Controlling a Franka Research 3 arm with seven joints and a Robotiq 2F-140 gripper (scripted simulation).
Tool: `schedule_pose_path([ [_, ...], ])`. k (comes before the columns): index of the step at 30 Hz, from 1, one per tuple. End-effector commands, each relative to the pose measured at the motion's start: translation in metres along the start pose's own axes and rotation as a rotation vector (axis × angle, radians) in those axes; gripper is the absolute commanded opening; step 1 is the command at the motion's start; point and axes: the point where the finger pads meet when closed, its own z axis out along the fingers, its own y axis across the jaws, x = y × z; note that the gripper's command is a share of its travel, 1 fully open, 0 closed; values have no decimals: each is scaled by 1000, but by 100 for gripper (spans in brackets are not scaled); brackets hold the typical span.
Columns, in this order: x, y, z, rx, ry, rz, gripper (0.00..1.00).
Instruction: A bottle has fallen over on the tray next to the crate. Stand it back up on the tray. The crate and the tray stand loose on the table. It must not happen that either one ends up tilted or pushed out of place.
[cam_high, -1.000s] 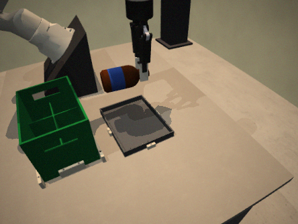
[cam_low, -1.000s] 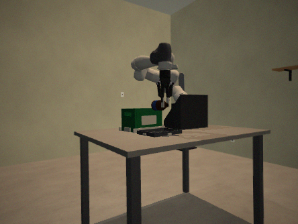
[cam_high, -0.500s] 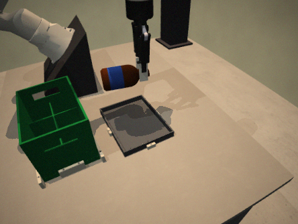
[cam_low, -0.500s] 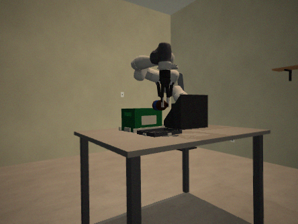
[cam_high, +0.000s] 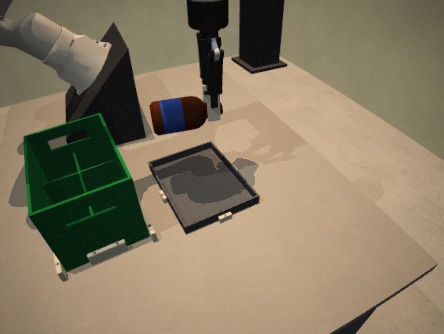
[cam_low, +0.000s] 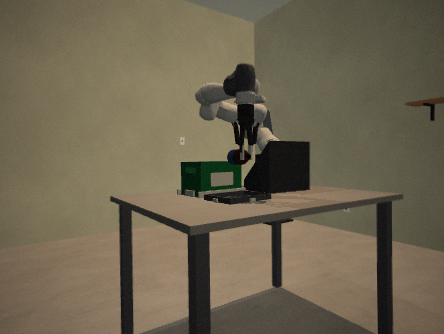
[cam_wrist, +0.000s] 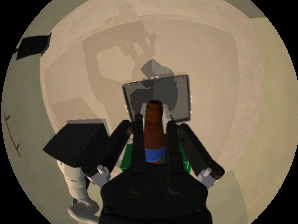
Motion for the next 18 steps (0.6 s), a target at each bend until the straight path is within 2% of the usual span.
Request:
schedule_pose_path([
  [1,1,0,-2,-1,4,7,0],
  [18,1,-1,-2,-1,4,30,0],
])
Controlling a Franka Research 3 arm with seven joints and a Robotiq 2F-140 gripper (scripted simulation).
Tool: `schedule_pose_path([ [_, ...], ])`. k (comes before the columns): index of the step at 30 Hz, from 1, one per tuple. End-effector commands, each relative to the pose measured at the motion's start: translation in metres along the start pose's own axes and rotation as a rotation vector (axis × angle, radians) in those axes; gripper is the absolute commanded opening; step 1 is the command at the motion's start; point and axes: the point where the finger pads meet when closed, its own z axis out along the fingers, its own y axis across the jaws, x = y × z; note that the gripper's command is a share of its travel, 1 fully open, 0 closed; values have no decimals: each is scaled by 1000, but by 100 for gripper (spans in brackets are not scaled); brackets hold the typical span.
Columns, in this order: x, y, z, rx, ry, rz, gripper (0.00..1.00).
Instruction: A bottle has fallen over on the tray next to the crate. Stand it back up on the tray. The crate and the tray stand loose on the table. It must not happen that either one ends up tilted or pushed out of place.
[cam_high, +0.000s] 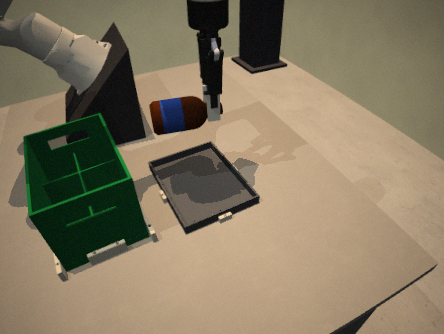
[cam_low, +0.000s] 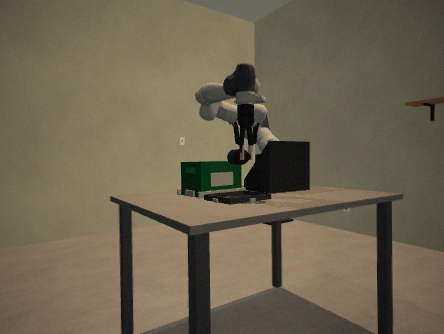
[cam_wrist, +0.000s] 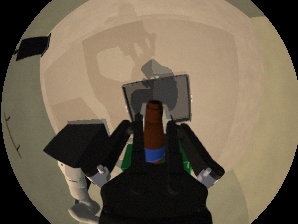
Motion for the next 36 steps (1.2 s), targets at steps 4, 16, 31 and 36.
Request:
schedule_pose_path([
  [4,1,-1,-2,-1,4,41,0],
  [16,1,-1,-2,-1,4,218,0],
  [31,1,0,-2,-1,4,260,0],
  [36,1,0,-2,-1,4,260,0],
])
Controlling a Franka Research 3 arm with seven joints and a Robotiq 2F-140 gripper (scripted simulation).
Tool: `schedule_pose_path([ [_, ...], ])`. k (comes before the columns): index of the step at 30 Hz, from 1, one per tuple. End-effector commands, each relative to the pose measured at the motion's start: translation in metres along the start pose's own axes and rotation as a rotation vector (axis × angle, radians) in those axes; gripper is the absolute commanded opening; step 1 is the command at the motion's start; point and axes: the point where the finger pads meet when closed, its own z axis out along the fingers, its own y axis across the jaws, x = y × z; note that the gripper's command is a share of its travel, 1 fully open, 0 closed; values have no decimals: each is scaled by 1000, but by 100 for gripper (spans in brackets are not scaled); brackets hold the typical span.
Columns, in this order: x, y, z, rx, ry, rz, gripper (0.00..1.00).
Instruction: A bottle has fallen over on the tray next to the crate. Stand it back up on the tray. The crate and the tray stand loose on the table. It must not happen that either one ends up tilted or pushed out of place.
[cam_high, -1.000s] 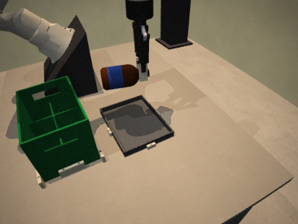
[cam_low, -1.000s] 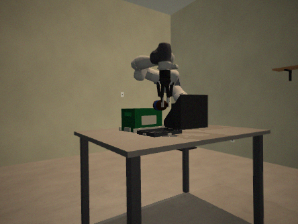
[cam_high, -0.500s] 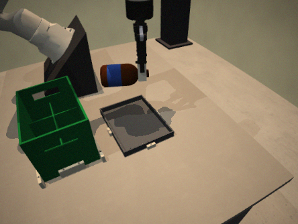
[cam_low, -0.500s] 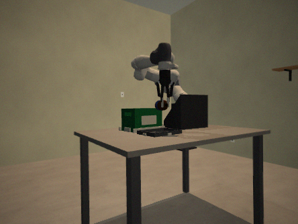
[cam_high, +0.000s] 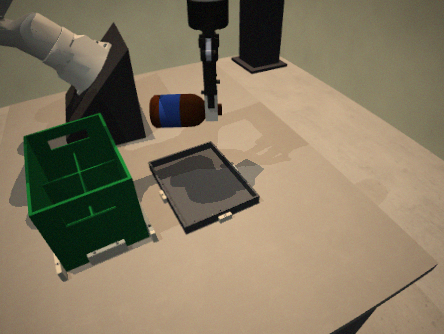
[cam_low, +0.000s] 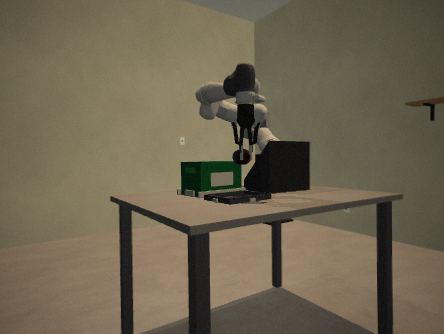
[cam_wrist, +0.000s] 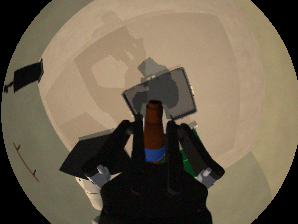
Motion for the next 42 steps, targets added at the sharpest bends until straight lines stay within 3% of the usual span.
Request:
schedule_pose_path([
  [1,1,-1,-2,0,4,23,0],
  [29,1,-1,-2,0,4,28,0],
  [42,1,-1,-2,0,3,154,0],
])
